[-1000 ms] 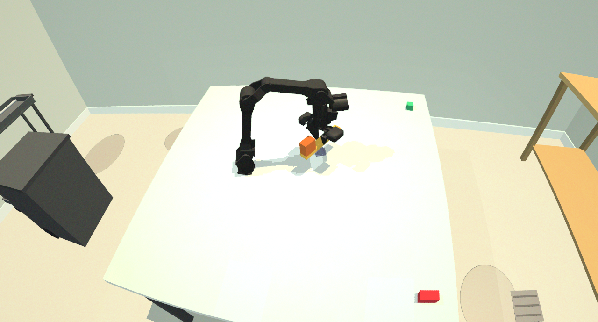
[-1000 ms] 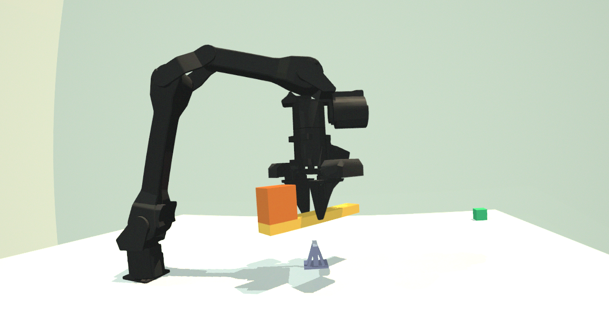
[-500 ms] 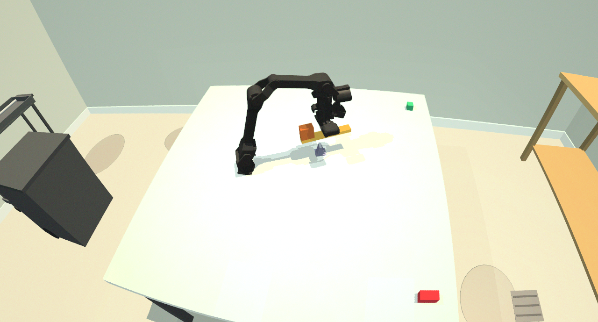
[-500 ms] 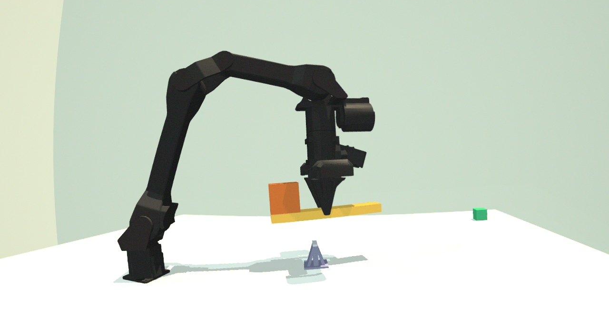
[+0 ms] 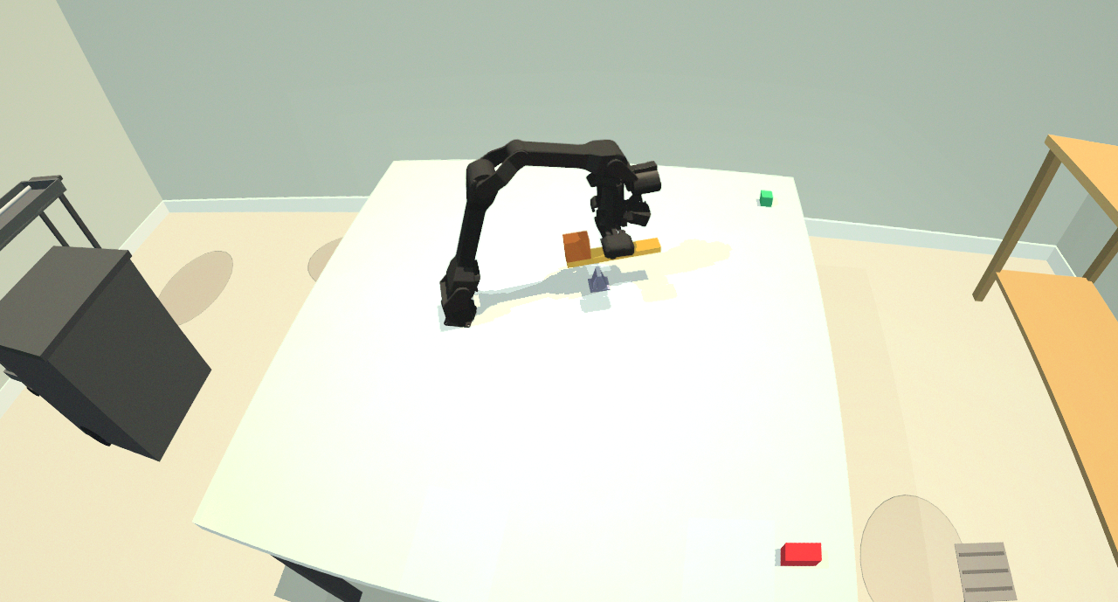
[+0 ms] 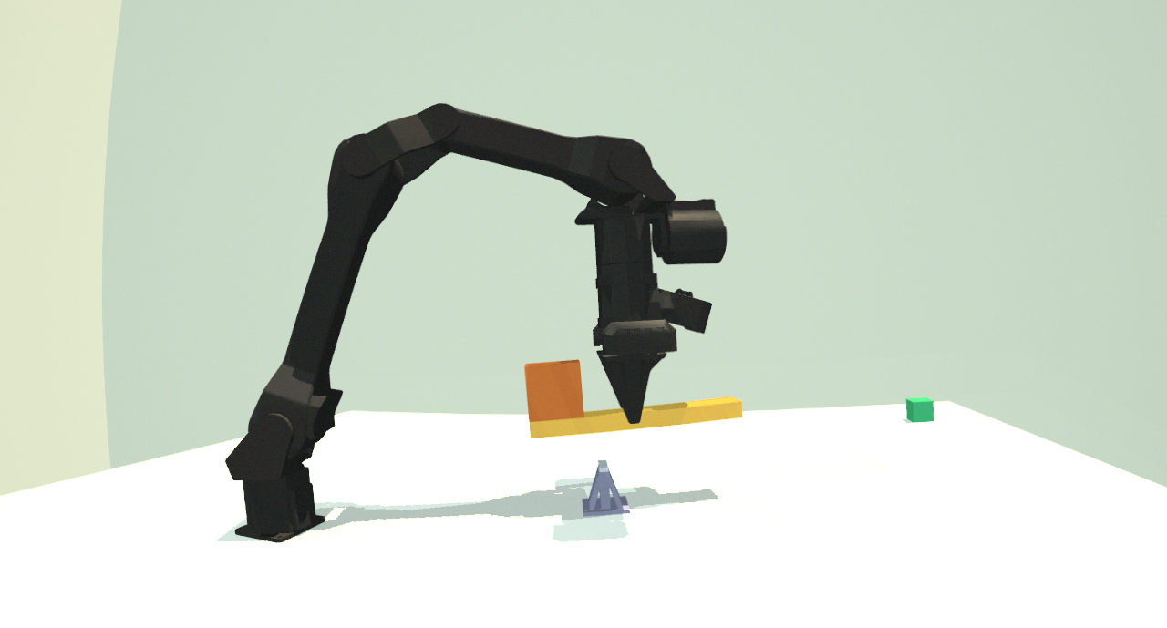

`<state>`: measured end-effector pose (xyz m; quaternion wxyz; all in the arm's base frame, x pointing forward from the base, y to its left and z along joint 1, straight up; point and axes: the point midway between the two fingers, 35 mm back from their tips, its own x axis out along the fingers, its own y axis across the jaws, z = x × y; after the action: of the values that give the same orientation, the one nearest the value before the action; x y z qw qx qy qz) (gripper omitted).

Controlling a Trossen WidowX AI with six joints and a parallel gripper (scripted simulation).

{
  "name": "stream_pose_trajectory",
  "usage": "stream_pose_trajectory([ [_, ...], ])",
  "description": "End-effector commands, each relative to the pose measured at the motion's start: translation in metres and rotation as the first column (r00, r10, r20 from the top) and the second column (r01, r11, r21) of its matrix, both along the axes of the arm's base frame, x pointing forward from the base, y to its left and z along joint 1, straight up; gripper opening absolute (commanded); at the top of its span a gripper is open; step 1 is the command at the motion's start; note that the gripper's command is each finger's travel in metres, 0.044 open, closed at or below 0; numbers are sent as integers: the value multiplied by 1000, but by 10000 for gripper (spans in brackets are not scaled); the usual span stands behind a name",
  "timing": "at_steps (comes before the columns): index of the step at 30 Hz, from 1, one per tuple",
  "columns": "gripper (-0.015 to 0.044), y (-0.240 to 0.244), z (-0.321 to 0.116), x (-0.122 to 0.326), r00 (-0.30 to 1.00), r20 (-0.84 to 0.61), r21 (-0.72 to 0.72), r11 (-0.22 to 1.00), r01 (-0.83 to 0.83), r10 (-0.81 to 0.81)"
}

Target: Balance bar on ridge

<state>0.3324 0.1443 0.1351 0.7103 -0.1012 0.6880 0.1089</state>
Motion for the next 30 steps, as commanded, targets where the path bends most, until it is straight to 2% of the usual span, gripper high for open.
stream_pose_trajectory([
  [1, 0, -1, -5, 1, 1000, 3, -1, 1000, 8, -8],
  [16, 0, -5, -28, 2, 1000, 3, -1, 1000, 21, -21],
  [30, 0, -5, -29, 2, 1000, 3, -1, 1000, 21, -21],
])
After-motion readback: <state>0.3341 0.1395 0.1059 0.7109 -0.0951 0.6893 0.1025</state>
